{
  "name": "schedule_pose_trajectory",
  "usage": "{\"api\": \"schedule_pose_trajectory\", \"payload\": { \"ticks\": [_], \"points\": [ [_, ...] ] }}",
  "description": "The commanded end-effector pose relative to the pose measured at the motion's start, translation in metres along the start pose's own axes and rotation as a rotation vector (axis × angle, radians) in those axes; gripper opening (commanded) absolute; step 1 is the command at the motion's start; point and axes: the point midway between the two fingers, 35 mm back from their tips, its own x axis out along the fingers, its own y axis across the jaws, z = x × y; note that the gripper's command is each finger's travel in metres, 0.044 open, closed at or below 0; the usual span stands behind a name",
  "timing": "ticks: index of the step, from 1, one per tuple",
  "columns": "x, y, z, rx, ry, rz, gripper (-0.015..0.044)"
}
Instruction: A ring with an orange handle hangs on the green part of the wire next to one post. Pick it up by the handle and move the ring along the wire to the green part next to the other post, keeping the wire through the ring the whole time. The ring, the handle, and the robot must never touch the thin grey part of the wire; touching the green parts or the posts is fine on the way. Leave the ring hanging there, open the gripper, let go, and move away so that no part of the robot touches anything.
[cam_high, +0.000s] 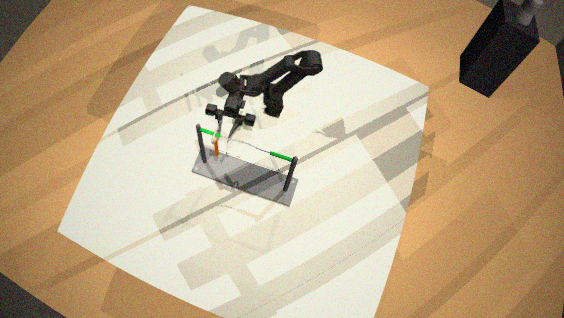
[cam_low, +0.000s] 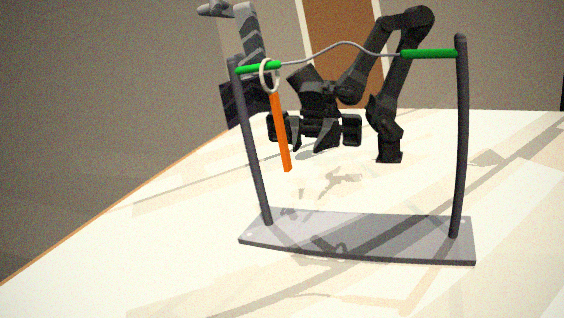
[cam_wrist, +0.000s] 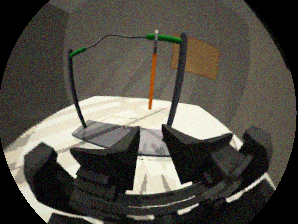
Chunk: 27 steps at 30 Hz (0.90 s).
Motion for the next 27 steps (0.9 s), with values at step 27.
{"api": "schedule_pose_trajectory", "payload": {
  "ticks": [27],
  "points": [
    [0.025,0.000,0.026,0.131,-0.047,-0.107,0.0160]
  ]
}}
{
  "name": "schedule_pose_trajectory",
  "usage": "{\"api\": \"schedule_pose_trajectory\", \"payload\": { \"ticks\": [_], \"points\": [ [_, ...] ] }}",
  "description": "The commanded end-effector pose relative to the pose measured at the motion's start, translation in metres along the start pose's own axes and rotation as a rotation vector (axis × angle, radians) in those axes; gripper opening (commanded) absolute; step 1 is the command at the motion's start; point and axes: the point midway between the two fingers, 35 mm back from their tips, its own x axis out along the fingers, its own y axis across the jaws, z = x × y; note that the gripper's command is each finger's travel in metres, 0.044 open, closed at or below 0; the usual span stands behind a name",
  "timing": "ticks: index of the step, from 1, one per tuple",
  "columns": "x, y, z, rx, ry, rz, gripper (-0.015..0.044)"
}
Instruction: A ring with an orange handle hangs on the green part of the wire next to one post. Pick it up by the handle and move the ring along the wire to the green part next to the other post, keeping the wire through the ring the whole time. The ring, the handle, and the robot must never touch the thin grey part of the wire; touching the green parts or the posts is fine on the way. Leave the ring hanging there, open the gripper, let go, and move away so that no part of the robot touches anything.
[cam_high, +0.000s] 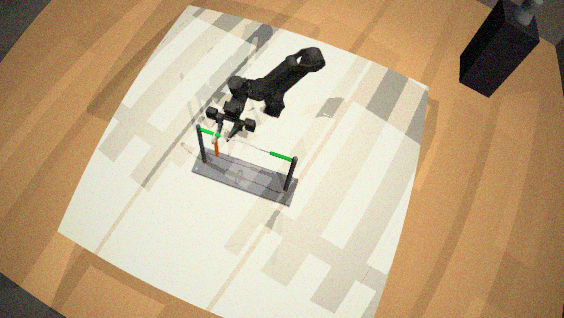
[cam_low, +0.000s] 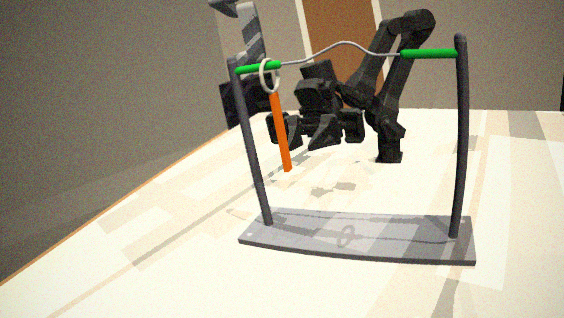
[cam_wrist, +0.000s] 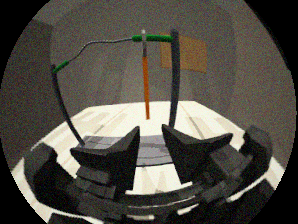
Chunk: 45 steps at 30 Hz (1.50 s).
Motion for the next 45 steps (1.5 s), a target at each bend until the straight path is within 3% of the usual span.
{"api": "schedule_pose_trajectory", "payload": {
  "ticks": [1,45],
  "points": [
    [0.005,0.000,0.012,-0.004,-0.022,-0.006,0.0160],
    [0.063,-0.003,0.015,-0.005,-0.025,-0.006,0.0160]
  ]
}}
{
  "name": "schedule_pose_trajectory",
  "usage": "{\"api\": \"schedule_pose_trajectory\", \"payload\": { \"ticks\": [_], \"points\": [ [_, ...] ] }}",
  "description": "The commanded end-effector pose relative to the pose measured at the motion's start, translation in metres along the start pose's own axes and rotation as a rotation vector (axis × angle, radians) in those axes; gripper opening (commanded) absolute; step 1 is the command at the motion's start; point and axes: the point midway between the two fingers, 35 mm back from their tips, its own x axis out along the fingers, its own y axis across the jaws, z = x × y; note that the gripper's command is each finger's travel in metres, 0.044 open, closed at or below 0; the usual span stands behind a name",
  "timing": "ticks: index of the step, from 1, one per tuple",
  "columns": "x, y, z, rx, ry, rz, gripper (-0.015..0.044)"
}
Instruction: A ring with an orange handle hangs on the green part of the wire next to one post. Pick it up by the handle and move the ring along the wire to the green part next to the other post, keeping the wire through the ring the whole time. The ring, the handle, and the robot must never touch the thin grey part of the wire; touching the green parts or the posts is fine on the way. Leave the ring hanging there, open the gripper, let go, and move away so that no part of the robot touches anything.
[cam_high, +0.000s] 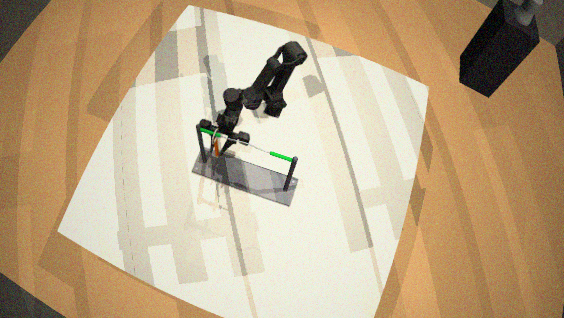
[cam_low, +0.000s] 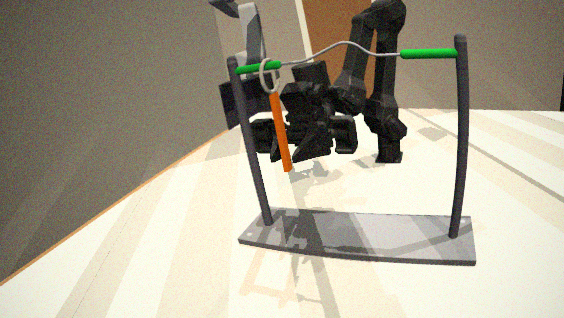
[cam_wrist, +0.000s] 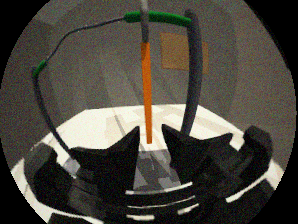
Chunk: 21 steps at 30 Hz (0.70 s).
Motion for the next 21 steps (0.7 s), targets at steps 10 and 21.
{"api": "schedule_pose_trajectory", "payload": {
  "ticks": [10,21],
  "points": [
    [0.021,0.002,0.000,0.003,-0.008,-0.003,0.0160],
    [0.022,0.002,0.000,0.003,-0.008,-0.003,0.0160]
  ]
}}
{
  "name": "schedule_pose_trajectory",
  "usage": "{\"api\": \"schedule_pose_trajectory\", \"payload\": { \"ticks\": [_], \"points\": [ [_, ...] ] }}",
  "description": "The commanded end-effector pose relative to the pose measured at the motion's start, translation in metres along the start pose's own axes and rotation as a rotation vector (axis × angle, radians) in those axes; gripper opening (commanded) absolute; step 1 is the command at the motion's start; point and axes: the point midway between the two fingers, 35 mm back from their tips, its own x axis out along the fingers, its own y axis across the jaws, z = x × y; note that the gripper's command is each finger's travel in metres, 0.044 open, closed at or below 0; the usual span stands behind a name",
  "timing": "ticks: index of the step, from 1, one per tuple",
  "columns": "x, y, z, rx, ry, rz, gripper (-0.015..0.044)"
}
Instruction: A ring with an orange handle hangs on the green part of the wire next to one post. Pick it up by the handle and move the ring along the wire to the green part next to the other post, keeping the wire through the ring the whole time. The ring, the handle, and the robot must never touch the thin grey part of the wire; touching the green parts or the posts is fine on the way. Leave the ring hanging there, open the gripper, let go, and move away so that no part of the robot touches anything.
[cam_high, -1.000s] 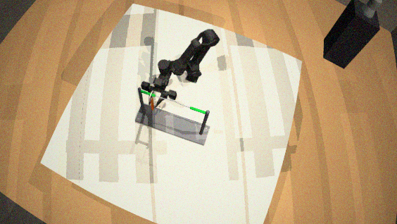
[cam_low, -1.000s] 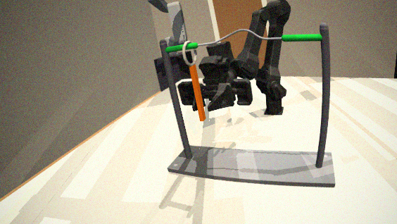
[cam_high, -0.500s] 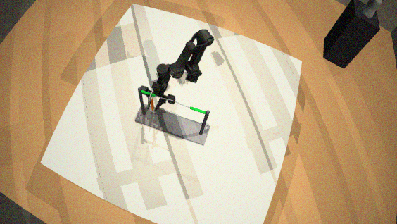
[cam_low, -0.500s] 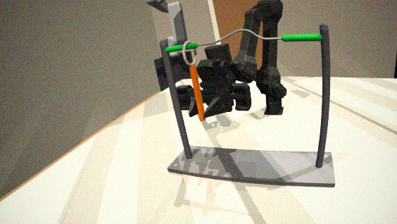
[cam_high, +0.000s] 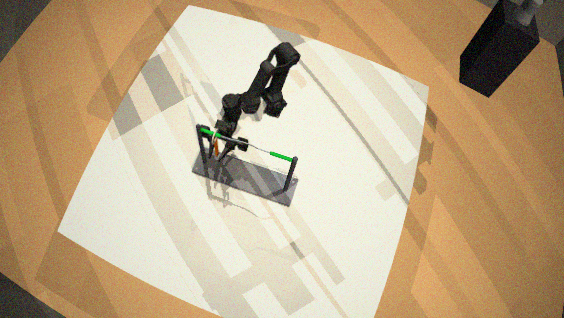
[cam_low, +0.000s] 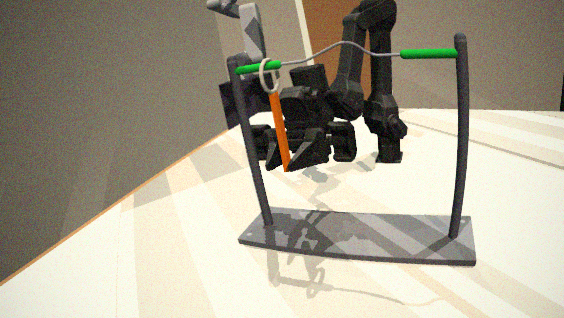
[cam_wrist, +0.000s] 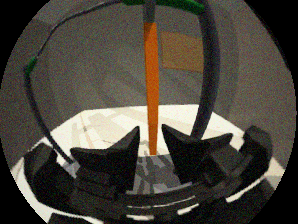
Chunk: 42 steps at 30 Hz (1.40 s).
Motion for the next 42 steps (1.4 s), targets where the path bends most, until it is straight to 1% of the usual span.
{"api": "schedule_pose_trajectory", "payload": {
  "ticks": [1,18,23,25,31,32,42],
  "points": [
    [0.0009,-0.0011,0.0015,0.003,-0.004,-0.003,0.0160],
    [0.0009,-0.0011,0.0015,0.003,-0.004,-0.003,0.0160],
    [0.0005,-0.0003,0.0006,-0.001,-0.001,0.000,0.0029],
    [0.0005,-0.0003,0.0006,-0.001,-0.001,0.000,0.0015],
    [0.0005,-0.0003,0.0006,-0.001,-0.001,0.000,-0.0142],
    [0.0005,-0.0003,0.0006,-0.001,-0.001,0.000,-0.0150],
    [0.0002,0.0005,0.0061,0.001,-0.002,0.001,-0.0150]
  ]
}}
